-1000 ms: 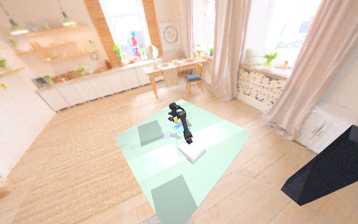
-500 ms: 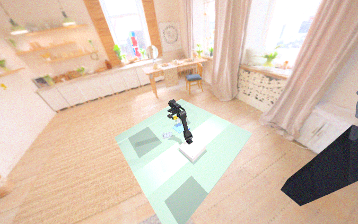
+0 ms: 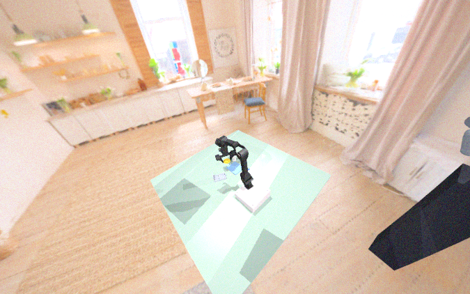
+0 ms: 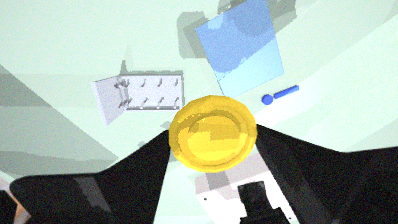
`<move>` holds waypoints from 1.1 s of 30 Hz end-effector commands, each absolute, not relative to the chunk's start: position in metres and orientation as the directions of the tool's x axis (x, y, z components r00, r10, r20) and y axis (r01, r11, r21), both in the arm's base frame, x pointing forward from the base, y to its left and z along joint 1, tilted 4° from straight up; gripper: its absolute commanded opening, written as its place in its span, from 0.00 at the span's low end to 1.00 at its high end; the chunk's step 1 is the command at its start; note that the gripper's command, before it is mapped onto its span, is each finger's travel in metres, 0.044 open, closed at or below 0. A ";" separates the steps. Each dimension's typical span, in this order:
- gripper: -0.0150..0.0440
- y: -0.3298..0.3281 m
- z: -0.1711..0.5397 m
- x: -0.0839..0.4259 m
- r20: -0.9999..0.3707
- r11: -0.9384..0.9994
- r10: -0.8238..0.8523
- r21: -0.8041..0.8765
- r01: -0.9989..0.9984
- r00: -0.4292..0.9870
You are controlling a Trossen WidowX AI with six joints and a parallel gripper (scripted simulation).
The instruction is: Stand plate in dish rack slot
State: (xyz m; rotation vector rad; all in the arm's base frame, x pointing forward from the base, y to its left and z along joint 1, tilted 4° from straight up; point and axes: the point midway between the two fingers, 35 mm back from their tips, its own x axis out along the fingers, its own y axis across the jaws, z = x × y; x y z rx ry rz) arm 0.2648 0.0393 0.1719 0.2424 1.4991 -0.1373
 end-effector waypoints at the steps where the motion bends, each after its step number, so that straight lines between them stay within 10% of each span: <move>1: 0.25 0.045 0.171 0.257 -0.996 0.952 0.053 0.073 0.296 0.078; 33: 0.25 0.078 0.091 0.357 -0.796 0.859 0.486 0.510 -0.031 0.360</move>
